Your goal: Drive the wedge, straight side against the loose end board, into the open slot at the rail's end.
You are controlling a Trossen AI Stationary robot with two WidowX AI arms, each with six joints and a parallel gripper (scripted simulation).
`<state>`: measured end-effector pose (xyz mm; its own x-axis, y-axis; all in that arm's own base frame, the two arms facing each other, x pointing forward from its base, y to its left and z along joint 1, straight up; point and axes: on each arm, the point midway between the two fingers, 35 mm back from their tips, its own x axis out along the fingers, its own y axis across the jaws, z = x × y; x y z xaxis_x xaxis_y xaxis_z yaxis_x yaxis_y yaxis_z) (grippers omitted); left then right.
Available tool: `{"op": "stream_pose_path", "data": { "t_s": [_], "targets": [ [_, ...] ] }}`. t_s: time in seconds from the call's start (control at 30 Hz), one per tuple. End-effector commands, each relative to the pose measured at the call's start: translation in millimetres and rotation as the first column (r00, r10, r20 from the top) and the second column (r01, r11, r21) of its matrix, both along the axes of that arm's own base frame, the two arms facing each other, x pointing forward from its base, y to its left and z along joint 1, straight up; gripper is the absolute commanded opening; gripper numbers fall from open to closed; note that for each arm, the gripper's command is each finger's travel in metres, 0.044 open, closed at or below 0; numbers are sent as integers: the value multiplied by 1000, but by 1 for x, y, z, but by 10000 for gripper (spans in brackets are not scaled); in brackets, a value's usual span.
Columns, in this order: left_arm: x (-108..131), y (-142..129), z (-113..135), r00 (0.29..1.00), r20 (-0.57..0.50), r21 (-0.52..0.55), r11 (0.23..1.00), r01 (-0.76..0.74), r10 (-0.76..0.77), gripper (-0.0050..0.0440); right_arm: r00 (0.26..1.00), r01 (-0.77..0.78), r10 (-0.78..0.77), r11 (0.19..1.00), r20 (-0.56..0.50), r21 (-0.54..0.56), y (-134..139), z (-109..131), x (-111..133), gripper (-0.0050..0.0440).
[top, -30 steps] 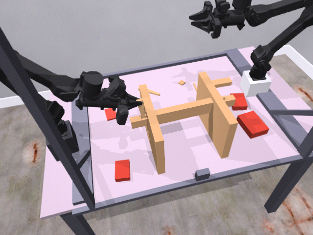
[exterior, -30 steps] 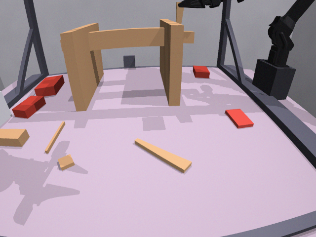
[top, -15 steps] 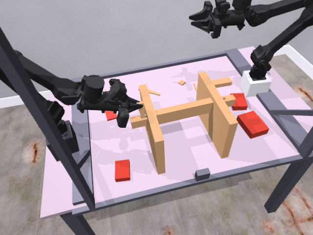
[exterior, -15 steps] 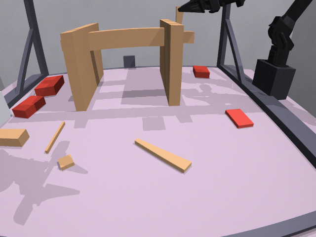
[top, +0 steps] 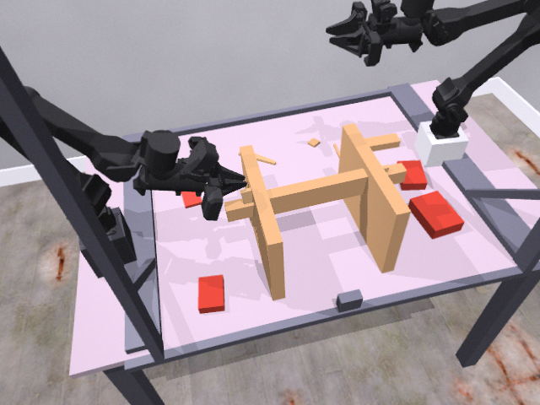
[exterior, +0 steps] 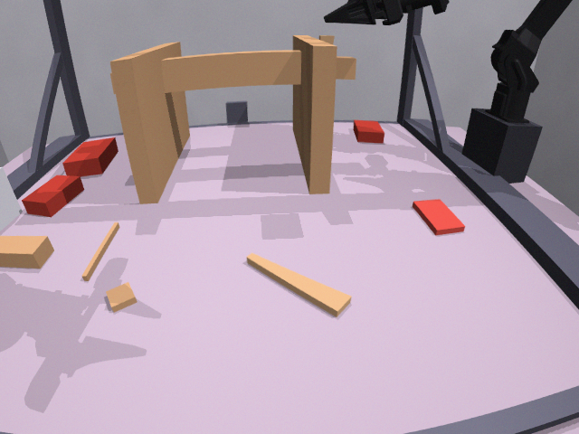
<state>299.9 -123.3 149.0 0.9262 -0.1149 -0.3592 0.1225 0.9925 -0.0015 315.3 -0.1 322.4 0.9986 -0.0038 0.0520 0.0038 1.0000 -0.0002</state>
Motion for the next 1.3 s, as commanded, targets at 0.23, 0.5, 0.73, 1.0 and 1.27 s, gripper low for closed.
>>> {"op": "stream_pose_path", "data": {
  "t_s": [0.23,0.5,0.73,1.0,1.27],
  "targets": [
    [2,-2,7,1000,16,-12,1000,1,-1,97,1000,6,-6,1000,4,-5,-1,1,-1,205],
    [2,-2,7,1000,16,-12,1000,1,-1,97,1000,6,-6,1000,4,-5,-1,1,-1,205],
    [0,-2,19,1000,31,-22,1000,-2,2,97,1000,6,-6,1000,4,-5,-1,1,-1,205],
    [-15,0,43,999,38,-28,1000,-2,3,97,1000,6,-6,1000,4,-5,-1,1,-1,205],
    [-27,2,51,1000,22,-18,1000,-2,2,97,1000,6,-6,1000,4,-5,-1,1,-1,205]
  ]
}}
